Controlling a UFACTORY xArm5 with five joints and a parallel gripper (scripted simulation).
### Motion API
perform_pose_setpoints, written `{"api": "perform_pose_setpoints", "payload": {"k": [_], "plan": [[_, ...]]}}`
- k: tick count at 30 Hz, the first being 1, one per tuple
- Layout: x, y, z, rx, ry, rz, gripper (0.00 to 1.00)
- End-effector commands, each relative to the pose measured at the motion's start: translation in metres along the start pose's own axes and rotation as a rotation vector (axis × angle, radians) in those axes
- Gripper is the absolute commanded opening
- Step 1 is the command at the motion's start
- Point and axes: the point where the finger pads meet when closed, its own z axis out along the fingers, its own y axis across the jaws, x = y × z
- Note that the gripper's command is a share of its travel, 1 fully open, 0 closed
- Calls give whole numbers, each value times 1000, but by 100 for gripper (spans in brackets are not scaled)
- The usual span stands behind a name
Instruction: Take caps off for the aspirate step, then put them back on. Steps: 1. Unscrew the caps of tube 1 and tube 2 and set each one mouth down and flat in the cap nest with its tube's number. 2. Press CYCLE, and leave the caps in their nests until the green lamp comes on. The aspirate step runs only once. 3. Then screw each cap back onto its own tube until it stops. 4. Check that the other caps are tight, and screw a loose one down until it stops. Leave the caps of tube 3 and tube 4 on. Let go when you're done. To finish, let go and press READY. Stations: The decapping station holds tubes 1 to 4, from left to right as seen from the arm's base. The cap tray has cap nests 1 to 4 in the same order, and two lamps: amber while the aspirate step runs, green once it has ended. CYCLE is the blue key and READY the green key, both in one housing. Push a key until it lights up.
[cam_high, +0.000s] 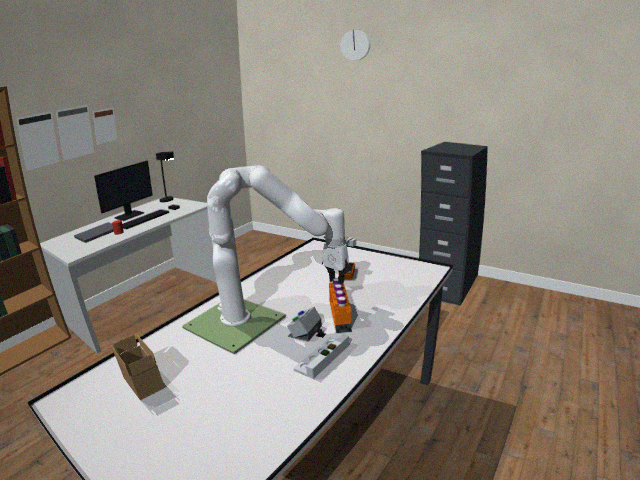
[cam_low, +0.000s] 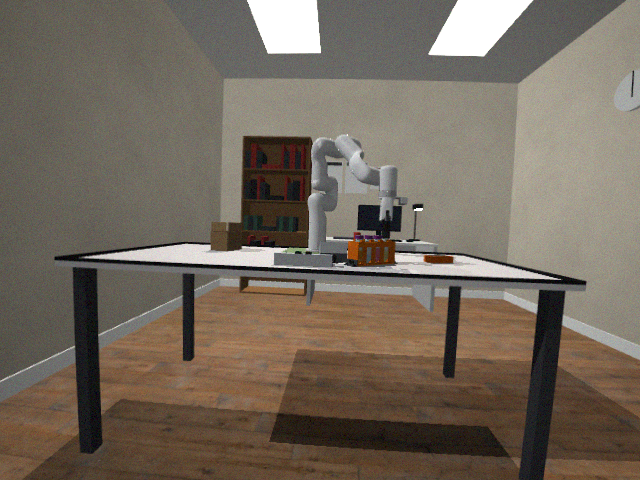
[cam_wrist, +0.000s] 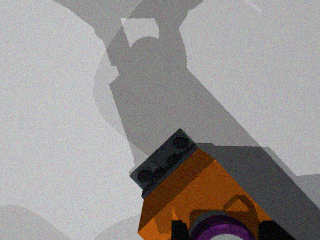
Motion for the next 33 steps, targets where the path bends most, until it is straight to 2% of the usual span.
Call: {"api": "perform_pose_setpoints", "payload": {"k": [1, 14, 21, 25, 33], "plan": [[1, 1, -1, -6, 0, 23, 0], [1, 1, -1, -6, 0, 23, 0], [1, 1, -1, -6, -1, -322, 0], [1, 1, -2, -6, -1, -382, 0], [1, 1, -2, -6, -2, -715, 0]]}}
